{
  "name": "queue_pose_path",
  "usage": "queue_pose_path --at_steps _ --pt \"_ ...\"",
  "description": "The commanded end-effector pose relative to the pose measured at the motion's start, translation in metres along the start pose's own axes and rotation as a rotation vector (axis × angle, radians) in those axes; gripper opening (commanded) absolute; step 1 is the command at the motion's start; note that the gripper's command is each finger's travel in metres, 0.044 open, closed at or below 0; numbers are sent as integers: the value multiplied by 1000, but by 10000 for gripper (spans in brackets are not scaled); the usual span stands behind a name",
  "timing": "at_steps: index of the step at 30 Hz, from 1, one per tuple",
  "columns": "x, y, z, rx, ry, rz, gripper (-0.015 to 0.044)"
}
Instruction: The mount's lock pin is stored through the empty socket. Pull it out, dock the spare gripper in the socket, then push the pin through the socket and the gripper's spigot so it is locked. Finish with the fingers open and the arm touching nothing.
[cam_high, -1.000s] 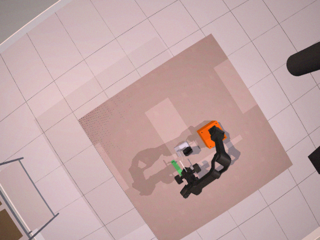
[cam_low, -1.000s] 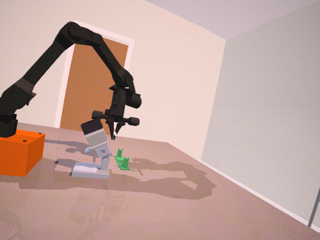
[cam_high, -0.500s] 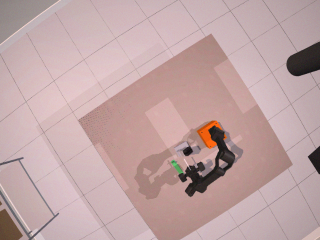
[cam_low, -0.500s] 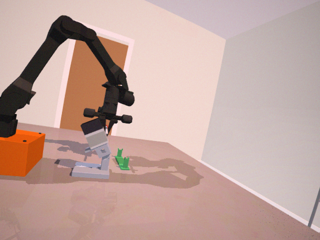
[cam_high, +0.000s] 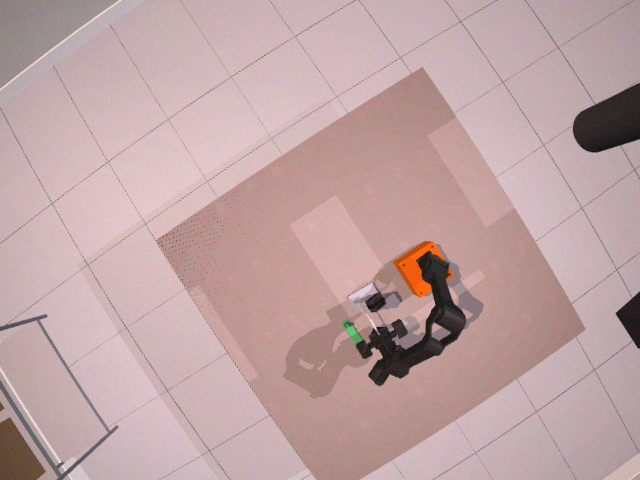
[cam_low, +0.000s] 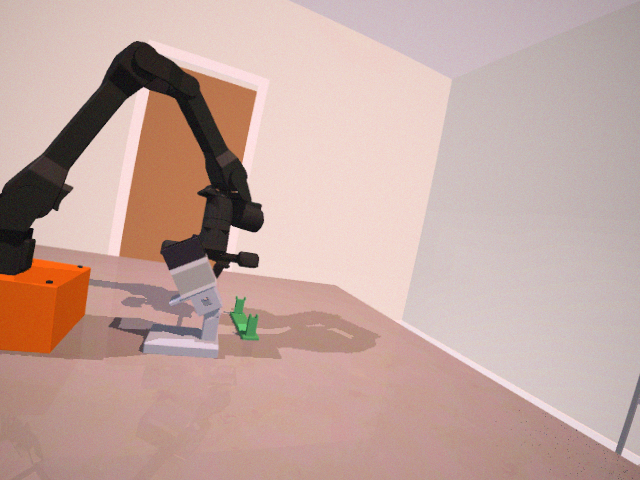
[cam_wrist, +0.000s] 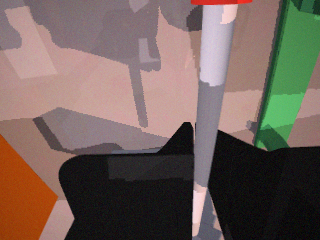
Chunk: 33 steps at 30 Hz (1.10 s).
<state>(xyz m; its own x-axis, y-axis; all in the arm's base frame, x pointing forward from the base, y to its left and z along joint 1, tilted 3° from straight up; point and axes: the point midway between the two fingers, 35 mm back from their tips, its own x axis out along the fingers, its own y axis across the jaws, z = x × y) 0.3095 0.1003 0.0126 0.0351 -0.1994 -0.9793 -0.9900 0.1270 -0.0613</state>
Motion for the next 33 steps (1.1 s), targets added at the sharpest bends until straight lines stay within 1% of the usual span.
queue_pose_path --at_steps 1,33 --pt "3 2 -3 3 0 6 0" --pt "5 2 -17 7 0 -9 0"
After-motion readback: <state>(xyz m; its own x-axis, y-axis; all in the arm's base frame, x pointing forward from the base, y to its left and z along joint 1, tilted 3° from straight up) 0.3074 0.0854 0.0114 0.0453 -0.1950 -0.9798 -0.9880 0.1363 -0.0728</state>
